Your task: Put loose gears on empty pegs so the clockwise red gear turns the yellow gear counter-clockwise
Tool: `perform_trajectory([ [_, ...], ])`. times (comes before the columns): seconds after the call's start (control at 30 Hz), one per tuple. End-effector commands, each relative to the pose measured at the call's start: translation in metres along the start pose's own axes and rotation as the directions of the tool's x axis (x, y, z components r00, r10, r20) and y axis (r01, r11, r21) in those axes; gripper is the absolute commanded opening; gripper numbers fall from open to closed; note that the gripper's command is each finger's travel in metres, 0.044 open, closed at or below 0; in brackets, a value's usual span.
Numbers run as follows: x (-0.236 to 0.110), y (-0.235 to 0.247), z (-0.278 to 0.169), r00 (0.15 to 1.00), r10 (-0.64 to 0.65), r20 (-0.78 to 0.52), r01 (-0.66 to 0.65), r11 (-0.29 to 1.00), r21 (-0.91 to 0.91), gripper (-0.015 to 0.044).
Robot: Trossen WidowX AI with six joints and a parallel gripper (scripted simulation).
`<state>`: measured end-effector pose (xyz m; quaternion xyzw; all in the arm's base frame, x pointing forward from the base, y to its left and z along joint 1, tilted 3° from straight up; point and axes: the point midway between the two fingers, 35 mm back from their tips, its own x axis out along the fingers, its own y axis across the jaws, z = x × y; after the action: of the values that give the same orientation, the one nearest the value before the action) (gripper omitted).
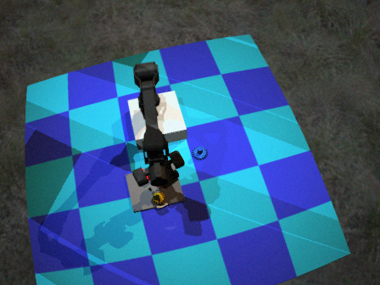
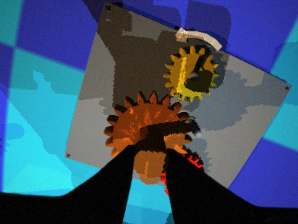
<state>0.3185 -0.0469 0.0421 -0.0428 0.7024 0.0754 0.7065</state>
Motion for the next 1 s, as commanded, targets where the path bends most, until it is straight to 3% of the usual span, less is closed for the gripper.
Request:
perform_trajectory([
  [0.0,-0.001,-0.002,0.0,1.0,-0.007,0.006,0.007,1.0,-0.004,0.0],
  [0.6,0.0,-0.002,0.0,1.0,-0.007,0.007,0.007,1.0,-0.01,0.0],
  [0.97,0.013,-0.002,0.0,1.0,-0.007,0.006,0.007,0.992,-0.126,0.0],
])
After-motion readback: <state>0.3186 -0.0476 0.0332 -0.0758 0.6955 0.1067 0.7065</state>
